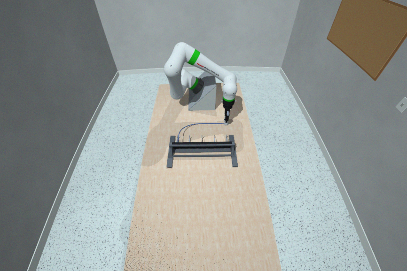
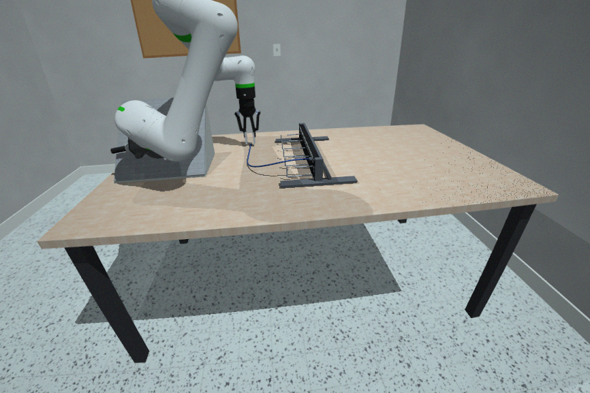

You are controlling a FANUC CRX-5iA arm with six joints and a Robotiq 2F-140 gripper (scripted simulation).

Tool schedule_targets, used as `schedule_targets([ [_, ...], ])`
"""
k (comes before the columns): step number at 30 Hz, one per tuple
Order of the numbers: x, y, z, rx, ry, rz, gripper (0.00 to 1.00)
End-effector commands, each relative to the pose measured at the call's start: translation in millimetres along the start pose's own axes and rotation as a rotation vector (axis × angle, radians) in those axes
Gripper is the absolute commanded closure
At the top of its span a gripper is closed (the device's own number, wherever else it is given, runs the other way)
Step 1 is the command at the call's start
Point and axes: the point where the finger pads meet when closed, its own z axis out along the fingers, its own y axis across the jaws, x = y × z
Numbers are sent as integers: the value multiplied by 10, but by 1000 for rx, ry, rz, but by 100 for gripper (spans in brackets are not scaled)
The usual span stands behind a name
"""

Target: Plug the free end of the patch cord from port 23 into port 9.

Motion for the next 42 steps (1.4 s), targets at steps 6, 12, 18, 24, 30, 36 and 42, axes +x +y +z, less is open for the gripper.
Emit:
schedule_targets([
  [6, -2, -1, -2, 0, 0, 0, 78],
  [12, -2, -1, 0, 0, 0, 0, 78],
  [18, -2, -1, 6, 0, 0, 0, 78],
  [24, -2, -1, 20, 0, 0, 0, 78],
  [30, -2, -1, 32, 0, 0, 0, 78],
  [36, -2, -1, 52, 0, 0, 0, 78],
  [42, -2, -1, 74, 0, 0, 0, 78],
])
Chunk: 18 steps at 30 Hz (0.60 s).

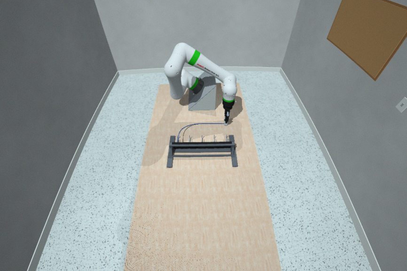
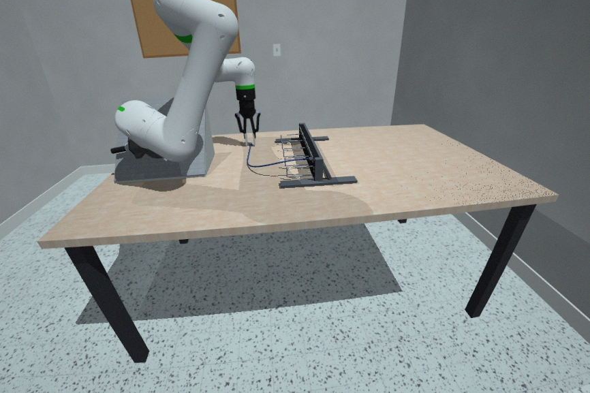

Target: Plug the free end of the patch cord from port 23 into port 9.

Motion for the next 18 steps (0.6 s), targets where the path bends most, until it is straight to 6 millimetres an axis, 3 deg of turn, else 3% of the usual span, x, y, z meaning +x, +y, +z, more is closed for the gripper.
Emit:
schedule_targets([
  [1, -2, -1, 6, 0, 0, 0, 78],
  [18, -2, -1, 43, 0, 0, 0, 78],
])
